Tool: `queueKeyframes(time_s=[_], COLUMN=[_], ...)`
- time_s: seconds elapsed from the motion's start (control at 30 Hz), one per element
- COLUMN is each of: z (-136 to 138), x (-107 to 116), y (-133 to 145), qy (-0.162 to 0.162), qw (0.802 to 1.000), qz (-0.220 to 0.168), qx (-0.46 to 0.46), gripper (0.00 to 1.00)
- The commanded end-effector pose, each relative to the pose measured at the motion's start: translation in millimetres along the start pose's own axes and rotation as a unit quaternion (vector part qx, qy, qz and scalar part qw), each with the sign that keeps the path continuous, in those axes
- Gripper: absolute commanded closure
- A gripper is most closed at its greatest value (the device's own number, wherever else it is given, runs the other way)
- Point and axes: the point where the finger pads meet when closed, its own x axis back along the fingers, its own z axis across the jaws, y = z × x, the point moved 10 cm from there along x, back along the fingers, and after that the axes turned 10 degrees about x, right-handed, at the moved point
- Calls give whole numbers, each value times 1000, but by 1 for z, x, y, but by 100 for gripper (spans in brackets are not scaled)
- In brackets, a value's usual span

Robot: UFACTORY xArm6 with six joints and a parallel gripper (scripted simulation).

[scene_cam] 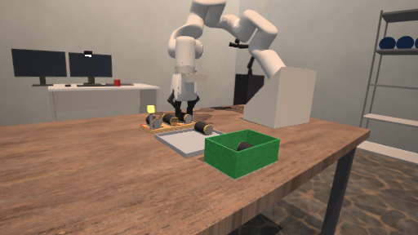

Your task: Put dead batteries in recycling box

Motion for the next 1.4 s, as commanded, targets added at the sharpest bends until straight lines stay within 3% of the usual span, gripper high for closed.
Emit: queueKeyframes(time_s=[0.0, 0.4, 0.6, 1.0, 1.37], z=[1, 1, 1, 1, 1], x=[1, 3, 13, 62, 66], y=[0, 0, 0, 0, 0], qy=[1, 1, 1, 1, 1], qw=[1000, 1000, 1000, 1000, 1000], qz=[0, 0, 0, 0, 0], qx=[0, 0, 0, 0, 0], gripper=[49, 49, 49, 49, 49])
